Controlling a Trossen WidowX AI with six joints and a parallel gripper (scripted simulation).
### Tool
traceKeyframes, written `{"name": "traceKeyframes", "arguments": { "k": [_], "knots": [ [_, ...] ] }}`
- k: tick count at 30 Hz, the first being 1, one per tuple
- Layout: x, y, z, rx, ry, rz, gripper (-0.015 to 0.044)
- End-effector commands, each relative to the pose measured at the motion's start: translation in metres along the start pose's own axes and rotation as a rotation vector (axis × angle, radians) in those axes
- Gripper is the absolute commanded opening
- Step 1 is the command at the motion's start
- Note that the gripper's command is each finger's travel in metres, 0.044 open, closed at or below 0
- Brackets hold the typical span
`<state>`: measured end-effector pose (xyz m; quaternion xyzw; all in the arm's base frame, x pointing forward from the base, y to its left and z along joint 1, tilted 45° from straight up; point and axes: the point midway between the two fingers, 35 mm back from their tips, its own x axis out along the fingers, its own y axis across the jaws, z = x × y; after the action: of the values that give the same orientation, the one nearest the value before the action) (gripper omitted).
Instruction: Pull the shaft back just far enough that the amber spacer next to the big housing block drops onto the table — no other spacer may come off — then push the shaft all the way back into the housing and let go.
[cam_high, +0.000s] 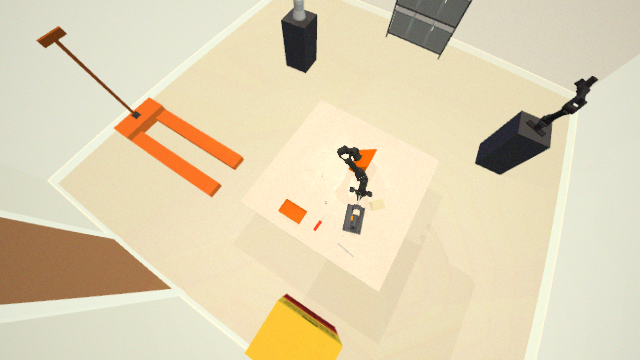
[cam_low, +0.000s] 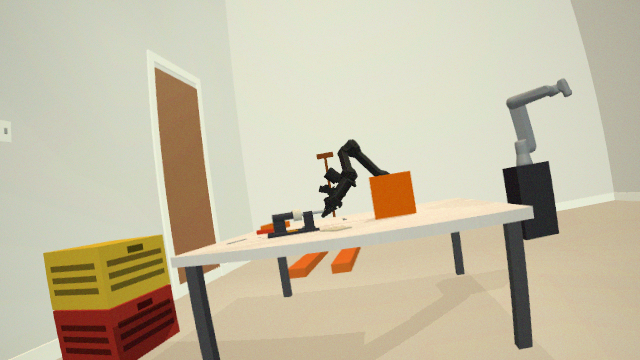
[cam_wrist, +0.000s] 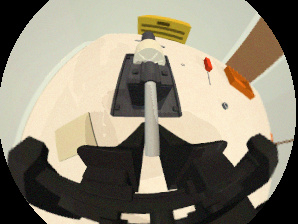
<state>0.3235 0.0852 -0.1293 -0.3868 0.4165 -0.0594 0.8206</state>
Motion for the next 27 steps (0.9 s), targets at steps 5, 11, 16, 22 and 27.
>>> {"name": "traceKeyframes", "arguments": {
  "k": [5,11,16,22,27],
  "knots": [
    [0.0008,0.0001,0.0058,0.010,-0.013,0.003,0.0000],
    [0.0004,0.0002,0.0053,0.010,-0.013,0.003,0.0000],
    [0.0001,0.0002,0.0049,0.010,-0.013,0.003,0.0000],
    [-0.0002,0.0002,0.0044,0.010,-0.013,0.003,0.0000],
    [-0.0005,0.0003,0.0040,0.010,-0.013,0.003,0.0000]
  ]
}}
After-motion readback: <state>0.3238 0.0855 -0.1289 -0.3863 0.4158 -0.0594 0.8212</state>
